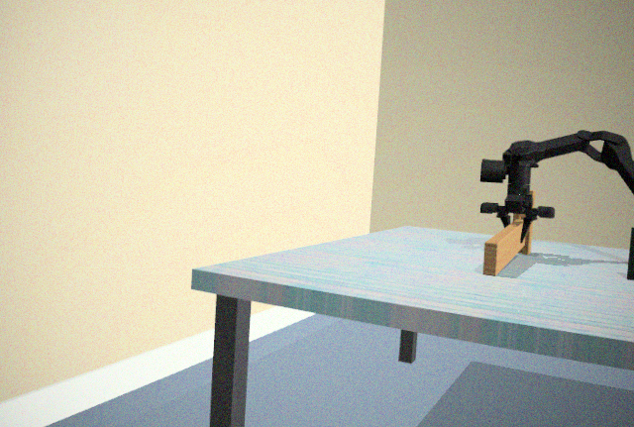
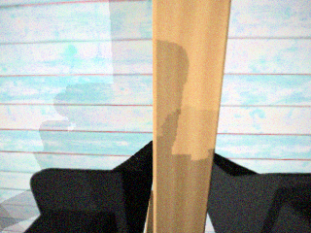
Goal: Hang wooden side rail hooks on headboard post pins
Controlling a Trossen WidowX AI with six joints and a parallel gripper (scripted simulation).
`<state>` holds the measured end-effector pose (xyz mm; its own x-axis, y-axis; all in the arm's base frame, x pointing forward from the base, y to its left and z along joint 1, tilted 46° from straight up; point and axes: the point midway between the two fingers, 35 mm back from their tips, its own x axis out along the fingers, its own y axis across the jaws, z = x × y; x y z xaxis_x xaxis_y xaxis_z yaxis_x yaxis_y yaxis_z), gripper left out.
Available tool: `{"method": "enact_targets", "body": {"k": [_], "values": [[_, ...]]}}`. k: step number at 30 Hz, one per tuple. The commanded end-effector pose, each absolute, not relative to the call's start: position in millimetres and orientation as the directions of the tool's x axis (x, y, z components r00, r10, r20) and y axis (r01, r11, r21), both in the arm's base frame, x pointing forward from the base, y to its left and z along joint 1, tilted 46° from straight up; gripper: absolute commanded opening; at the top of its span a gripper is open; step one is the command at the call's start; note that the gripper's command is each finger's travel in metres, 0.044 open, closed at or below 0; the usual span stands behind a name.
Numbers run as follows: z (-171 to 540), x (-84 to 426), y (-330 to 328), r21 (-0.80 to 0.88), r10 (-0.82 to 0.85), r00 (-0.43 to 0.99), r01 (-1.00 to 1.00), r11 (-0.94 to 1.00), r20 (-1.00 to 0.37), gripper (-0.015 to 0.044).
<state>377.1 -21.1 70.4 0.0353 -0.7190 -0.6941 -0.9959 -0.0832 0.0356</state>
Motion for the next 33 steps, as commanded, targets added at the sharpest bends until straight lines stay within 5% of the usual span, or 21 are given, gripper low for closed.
{"method": "enact_targets", "body": {"k": [1, 33], "values": [[75.8, 379.2, -19.8, 0.025, -0.720, 0.048, -0.996, -0.090, -0.692, 0.0000], [78.3, 379.5, -22.1, 0.025, -0.720, 0.048, -0.996, -0.090, -0.692, 0.0000]]}}
